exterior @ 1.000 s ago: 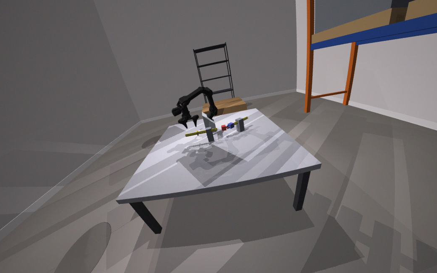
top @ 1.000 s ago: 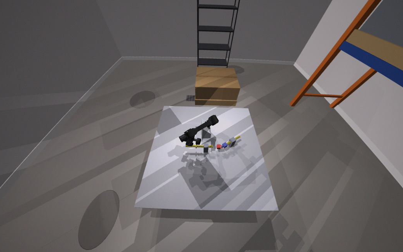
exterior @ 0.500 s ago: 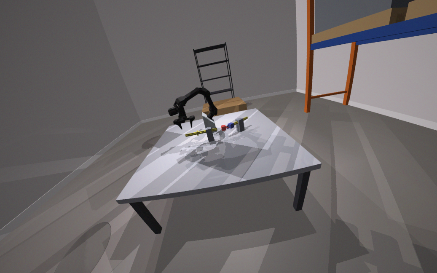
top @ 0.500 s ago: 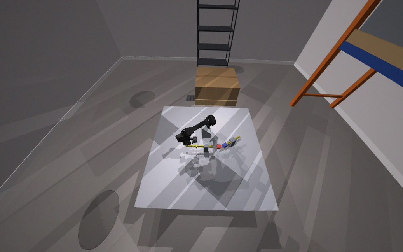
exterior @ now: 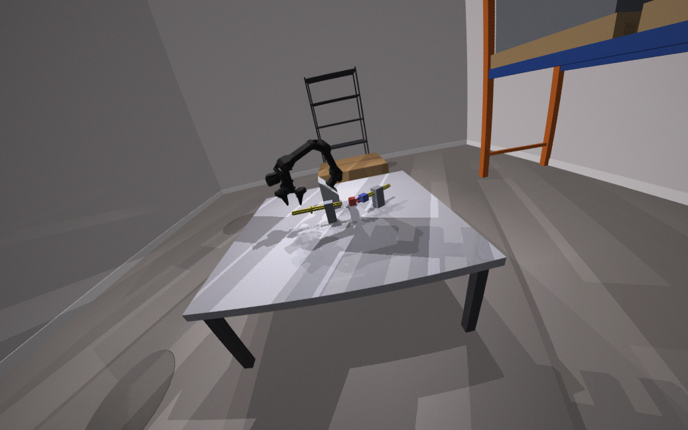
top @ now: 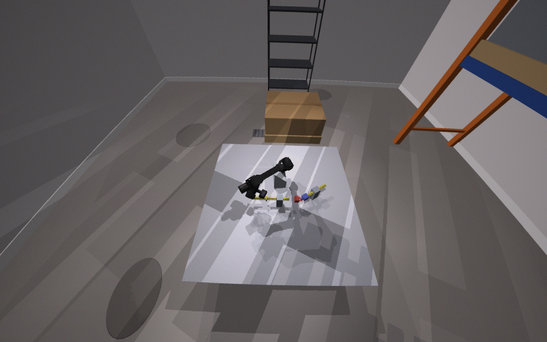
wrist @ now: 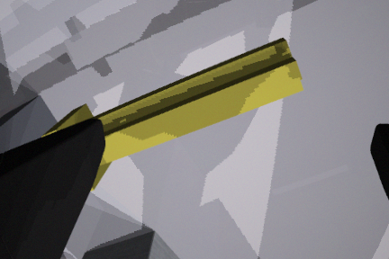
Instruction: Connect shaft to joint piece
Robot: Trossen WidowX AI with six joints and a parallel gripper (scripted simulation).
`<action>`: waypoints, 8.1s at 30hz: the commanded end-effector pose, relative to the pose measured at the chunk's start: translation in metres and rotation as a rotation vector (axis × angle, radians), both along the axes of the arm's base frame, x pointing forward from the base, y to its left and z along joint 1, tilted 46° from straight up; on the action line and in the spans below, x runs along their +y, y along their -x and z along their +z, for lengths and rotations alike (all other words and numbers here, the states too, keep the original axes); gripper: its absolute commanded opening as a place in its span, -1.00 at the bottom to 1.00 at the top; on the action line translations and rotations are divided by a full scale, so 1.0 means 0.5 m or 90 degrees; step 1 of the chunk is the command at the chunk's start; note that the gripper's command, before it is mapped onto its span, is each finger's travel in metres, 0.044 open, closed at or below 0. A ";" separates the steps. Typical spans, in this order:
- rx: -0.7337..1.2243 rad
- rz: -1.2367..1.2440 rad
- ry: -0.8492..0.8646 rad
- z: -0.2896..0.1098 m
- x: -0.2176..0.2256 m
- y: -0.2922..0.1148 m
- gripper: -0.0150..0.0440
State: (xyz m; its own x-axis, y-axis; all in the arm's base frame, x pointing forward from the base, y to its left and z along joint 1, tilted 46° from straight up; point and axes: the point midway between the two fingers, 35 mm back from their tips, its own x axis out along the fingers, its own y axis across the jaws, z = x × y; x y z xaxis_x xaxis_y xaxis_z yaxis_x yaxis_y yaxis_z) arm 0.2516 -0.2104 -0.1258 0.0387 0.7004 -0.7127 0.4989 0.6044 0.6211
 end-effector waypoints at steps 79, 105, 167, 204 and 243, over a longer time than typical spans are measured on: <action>0.539 -0.504 -0.019 -0.117 0.119 -0.005 -0.15; 0.538 -0.502 -0.018 -0.117 0.119 -0.005 -0.26; 0.538 -0.502 -0.018 -0.117 0.119 -0.005 -0.26; 0.538 -0.502 -0.018 -0.117 0.119 -0.005 -0.26; 0.538 -0.502 -0.018 -0.117 0.119 -0.005 -0.26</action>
